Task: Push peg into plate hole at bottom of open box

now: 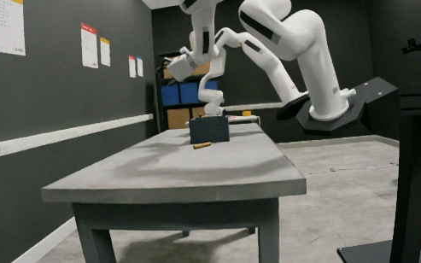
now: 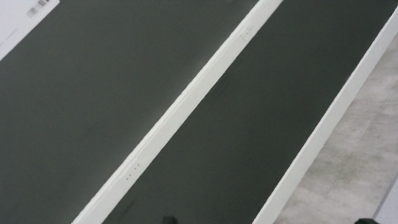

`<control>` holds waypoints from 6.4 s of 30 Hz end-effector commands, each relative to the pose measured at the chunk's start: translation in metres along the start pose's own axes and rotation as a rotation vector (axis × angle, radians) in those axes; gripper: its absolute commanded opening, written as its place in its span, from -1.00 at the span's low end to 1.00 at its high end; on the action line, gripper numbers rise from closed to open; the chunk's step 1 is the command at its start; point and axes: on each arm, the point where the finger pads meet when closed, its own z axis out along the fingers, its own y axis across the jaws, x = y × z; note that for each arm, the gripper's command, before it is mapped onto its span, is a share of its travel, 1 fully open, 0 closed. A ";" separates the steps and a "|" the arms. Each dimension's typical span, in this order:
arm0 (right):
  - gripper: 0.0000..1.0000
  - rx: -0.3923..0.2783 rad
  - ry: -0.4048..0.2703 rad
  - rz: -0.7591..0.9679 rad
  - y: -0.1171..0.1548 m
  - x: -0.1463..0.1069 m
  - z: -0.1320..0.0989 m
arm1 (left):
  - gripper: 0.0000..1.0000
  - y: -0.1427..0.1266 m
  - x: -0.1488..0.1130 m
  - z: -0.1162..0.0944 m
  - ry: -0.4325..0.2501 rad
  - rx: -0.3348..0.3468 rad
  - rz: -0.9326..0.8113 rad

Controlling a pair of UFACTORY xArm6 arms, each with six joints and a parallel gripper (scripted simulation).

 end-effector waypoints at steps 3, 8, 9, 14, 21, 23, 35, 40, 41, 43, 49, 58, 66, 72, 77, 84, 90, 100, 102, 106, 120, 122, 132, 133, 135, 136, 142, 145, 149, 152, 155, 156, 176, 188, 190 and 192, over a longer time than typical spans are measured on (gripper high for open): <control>1.00 0.000 0.001 0.002 -0.001 0.001 0.000 | 1.00 -0.001 0.001 0.000 0.001 0.001 -0.001; 1.00 0.000 0.001 0.002 -0.001 0.001 0.000 | 1.00 -0.001 0.001 0.000 0.001 0.001 -0.001; 1.00 0.000 0.001 0.002 -0.001 0.001 0.000 | 1.00 -0.001 0.001 0.000 0.001 0.001 -0.001; 1.00 0.000 0.001 0.002 -0.001 0.001 0.000 | 1.00 -0.001 0.001 0.000 0.001 0.001 -0.001; 1.00 -0.001 0.001 0.003 0.000 0.001 0.000 | 1.00 -0.002 -0.007 0.000 -0.023 -0.008 -0.032; 1.00 -0.004 0.002 0.006 0.000 0.001 0.001 | 1.00 -0.003 -0.024 0.000 -0.073 -0.026 -0.095; 1.00 -0.064 0.027 0.076 0.015 0.012 0.013 | 1.00 -0.006 -0.152 -0.025 -0.491 -0.090 -0.616; 1.00 -0.132 0.060 0.159 0.033 0.025 0.025 | 1.00 -0.003 -0.198 -0.047 -0.673 -0.076 -0.838; 1.00 -0.149 0.069 0.180 0.037 0.028 0.027 | 1.00 -0.003 -0.207 -0.052 -0.710 -0.070 -0.883; 1.00 -0.186 0.091 0.228 0.047 0.036 0.033 | 1.00 -0.001 -0.224 -0.063 -0.784 -0.054 -0.972; 1.00 -0.316 0.185 0.411 0.083 0.063 0.051 | 1.00 0.006 -0.267 -0.099 -1.006 0.016 -1.236; 1.00 -0.485 0.370 0.701 0.136 0.103 0.066 | 1.00 0.017 -0.311 -0.153 -1.305 0.175 -1.582; 1.00 -0.635 0.657 1.060 0.192 0.148 0.067 | 1.00 0.020 -0.318 -0.165 -1.367 0.218 -1.652; 1.00 -0.690 0.860 1.274 0.220 0.171 0.062 | 1.00 0.020 -0.318 -0.165 -1.367 0.218 -1.652; 1.00 -0.716 1.083 1.484 0.243 0.190 0.053 | 1.00 0.020 -0.318 -0.165 -1.367 0.218 -1.652; 1.00 -0.704 1.384 1.730 0.264 0.211 0.041 | 1.00 0.020 -0.318 -0.165 -1.367 0.218 -1.652; 1.00 -0.639 1.700 1.947 0.277 0.227 0.029 | 1.00 0.020 -0.318 -0.165 -1.367 0.218 -1.652; 1.00 -0.389 2.294 2.246 0.283 0.249 0.014 | 1.00 0.020 -0.318 -0.165 -1.367 0.218 -1.652; 1.00 -0.389 2.294 2.246 0.283 0.249 0.014 | 1.00 0.020 -0.318 -0.165 -1.367 0.218 -1.652; 1.00 -0.193 2.603 2.339 0.281 0.259 0.011 | 1.00 0.020 -0.318 -0.165 -1.367 0.218 -1.652; 1.00 0.504 3.358 2.321 0.262 0.286 0.013 | 1.00 0.020 -0.318 -0.165 -1.367 0.218 -1.652; 1.00 0.635 3.466 2.278 0.258 0.291 0.014 | 1.00 0.020 -0.318 -0.165 -1.367 0.218 -1.652; 1.00 1.180 3.836 1.990 0.242 0.310 0.022 | 1.00 0.020 -0.318 -0.165 -1.367 0.218 -1.652; 1.00 1.220 3.858 1.963 0.240 0.312 0.022 | 1.00 0.020 -0.318 -0.165 -1.367 0.218 -1.652; 1.00 1.257 3.878 1.937 0.239 0.313 0.023 | 1.00 0.020 -0.318 -0.165 -1.367 0.218 -1.652; 1.00 1.257 3.878 1.937 0.239 0.313 0.023 | 1.00 0.020 -0.318 -0.165 -1.367 0.218 -1.652; 1.00 1.409 3.956 1.819 0.235 0.318 0.025 | 1.00 0.020 -0.318 -0.165 -1.367 0.218 -1.652; 1.00 1.447 3.974 1.788 0.234 0.320 0.025 | 1.00 0.020 -0.318 -0.165 -1.367 0.218 -1.652; 1.00 1.467 3.984 1.771 0.233 0.321 0.026 | 1.00 0.020 -0.318 -0.165 -1.367 0.218 -1.652; 1.00 1.469 3.985 1.769 0.233 0.321 0.026 | 1.00 0.020 -0.318 -0.165 -1.367 0.218 -1.652; 1.00 1.470 3.985 1.769 0.233 0.321 0.026 | 1.00 0.020 -0.318 -0.165 -1.367 0.218 -1.652; 1.00 1.470 3.985 1.769 0.233 0.321 0.026 | -0.13 0.020 -0.318 -0.165 -1.367 0.218 -1.652; 1.00 1.470 3.985 1.769 0.233 0.321 0.026 | -0.13 0.020 -0.319 -0.165 -1.367 0.218 -1.652; 1.00 1.470 3.985 1.769 0.233 0.321 0.026 | -0.13 0.026 -0.325 -0.162 -1.368 0.218 -1.651; 1.00 1.470 3.985 1.769 0.233 0.321 0.026 | -0.13 0.028 -0.327 -0.161 -1.368 0.218 -1.651; 1.00 1.470 3.985 1.769 0.233 0.321 0.026 | -0.13 0.031 -0.329 -0.159 -1.368 0.218 -1.651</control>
